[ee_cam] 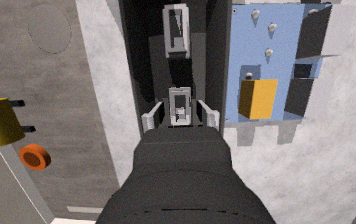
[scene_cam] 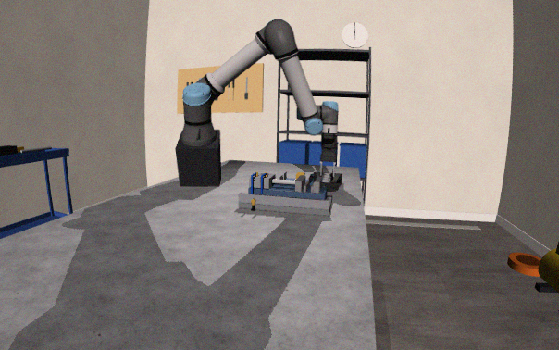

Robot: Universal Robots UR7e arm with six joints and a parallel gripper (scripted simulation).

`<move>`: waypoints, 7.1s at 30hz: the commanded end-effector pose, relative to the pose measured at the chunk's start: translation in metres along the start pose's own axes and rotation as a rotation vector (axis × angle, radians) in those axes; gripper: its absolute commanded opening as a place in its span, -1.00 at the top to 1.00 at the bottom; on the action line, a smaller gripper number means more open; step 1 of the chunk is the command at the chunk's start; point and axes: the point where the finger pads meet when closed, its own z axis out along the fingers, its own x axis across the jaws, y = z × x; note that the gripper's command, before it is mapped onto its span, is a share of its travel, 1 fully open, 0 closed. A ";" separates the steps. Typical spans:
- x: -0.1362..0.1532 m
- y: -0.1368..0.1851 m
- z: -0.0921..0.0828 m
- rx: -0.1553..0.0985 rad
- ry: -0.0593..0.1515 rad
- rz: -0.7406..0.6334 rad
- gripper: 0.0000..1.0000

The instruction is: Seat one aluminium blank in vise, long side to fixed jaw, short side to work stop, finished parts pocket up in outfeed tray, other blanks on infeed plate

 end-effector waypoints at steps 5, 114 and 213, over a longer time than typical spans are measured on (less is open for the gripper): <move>-0.001 0.000 -0.004 -0.001 -0.002 0.000 -1.00; 0.215 -0.006 -0.142 -0.001 -0.002 0.000 1.00; 0.217 -0.006 -0.009 -0.001 -0.002 0.000 -1.00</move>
